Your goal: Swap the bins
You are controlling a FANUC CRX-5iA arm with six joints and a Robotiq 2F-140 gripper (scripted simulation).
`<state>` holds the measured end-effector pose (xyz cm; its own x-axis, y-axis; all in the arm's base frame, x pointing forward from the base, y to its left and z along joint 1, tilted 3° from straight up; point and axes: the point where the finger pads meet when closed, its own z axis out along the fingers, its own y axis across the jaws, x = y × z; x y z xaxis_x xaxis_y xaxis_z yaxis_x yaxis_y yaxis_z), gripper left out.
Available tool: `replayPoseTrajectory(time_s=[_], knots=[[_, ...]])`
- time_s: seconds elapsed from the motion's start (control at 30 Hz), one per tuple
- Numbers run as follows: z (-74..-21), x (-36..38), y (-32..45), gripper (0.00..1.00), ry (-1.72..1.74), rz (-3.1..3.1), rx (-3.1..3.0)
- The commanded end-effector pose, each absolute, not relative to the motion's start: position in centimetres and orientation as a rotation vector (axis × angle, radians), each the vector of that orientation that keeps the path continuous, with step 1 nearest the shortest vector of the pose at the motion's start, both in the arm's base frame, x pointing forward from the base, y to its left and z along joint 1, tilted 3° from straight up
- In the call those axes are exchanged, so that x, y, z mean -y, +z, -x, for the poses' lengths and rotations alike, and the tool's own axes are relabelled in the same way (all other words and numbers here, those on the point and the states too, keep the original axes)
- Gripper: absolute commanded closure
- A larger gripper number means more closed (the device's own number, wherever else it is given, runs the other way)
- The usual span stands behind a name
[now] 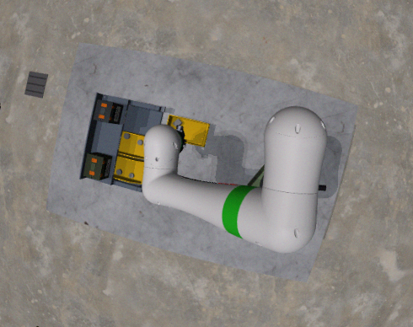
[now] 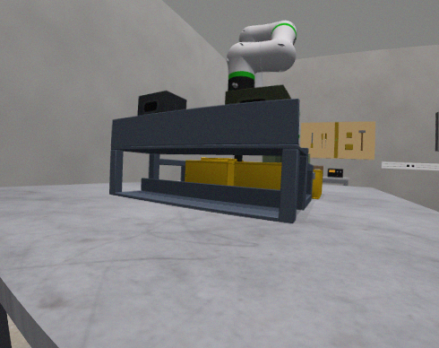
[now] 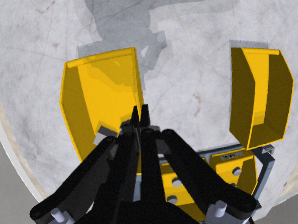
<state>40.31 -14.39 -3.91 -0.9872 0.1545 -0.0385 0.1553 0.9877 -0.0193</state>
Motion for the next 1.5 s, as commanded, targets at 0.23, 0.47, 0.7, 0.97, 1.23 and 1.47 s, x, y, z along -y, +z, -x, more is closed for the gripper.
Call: replayPoseTrajectory(time_s=[0.23,0.47,0.7,0.97,1.23,1.47], knots=[[-41.2,14.5,-3.8,0.90,-0.035,-0.241,-3.094],[-43.8,15.0,-3.7,0.90,-0.035,-0.241,-3.094],[-44.3,15.1,-3.7,0.90,-0.035,-0.241,-3.094],[-44.3,15.1,-3.7,0.90,-0.035,-0.241,-3.094],[-44.6,15.1,-3.5,0.90,-0.030,-0.248,-3.169],[-44.9,15.1,-3.3,0.90,-0.025,-0.253,-3.224]])
